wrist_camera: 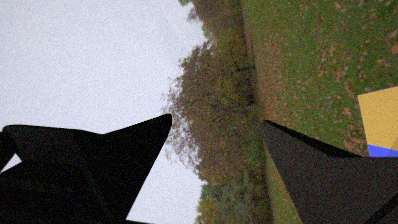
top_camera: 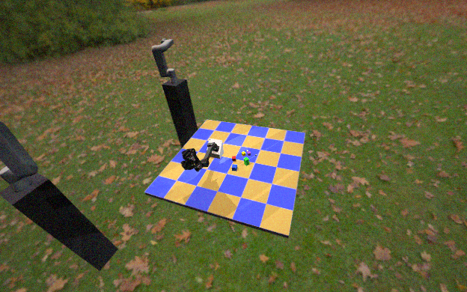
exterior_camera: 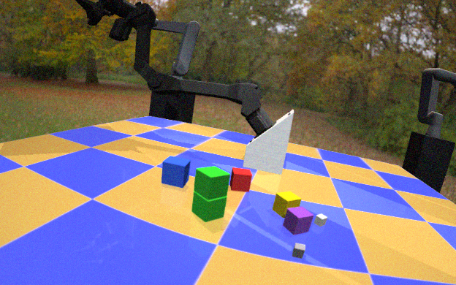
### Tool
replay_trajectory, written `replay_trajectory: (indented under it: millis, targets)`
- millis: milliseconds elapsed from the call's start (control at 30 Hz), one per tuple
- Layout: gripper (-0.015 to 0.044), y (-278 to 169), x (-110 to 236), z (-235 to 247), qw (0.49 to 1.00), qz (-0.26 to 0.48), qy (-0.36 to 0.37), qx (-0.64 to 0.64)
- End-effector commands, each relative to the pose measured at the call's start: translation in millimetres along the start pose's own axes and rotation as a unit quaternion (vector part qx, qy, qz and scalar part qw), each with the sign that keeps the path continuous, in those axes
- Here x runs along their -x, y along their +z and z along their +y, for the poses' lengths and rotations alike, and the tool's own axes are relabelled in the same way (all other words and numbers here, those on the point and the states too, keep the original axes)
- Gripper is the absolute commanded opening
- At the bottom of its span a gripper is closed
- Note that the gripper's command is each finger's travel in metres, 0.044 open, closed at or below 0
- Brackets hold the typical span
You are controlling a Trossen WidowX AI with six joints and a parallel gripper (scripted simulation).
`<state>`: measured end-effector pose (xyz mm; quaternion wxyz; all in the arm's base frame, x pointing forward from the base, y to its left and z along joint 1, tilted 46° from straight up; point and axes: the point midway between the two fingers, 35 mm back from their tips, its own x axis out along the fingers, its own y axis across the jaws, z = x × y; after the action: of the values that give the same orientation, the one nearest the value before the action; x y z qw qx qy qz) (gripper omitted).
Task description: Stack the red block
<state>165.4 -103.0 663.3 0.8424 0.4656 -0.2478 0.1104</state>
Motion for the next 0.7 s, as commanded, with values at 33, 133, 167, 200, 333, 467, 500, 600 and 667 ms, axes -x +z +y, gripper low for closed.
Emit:
replay_trajectory:
  millis: [33, 133, 167, 200, 333, 467, 500, 600, 667]
  targets:
    - [0.0440, -4, 4, 10, 1.000, -0.004, 0.009, 0.014]
    - [0.0440, -27, 21, 52, 0.996, -0.018, 0.045, 0.075]
    - [0.0440, -37, 27, 65, 0.993, -0.022, 0.057, 0.097]
    - [0.0440, -45, 30, 74, 0.991, -0.023, 0.067, 0.112]
    - [0.0440, -85, 44, 110, 0.979, -0.014, 0.109, 0.170]
    - [0.0440, -148, 59, 143, 0.956, 0.014, 0.157, 0.247]
    - [0.0440, -165, 63, 149, 0.949, 0.023, 0.167, 0.265]
    - [0.0440, -218, 72, 158, 0.926, 0.055, 0.192, 0.319]
    - [0.0440, -251, 75, 157, 0.911, 0.077, 0.200, 0.352]
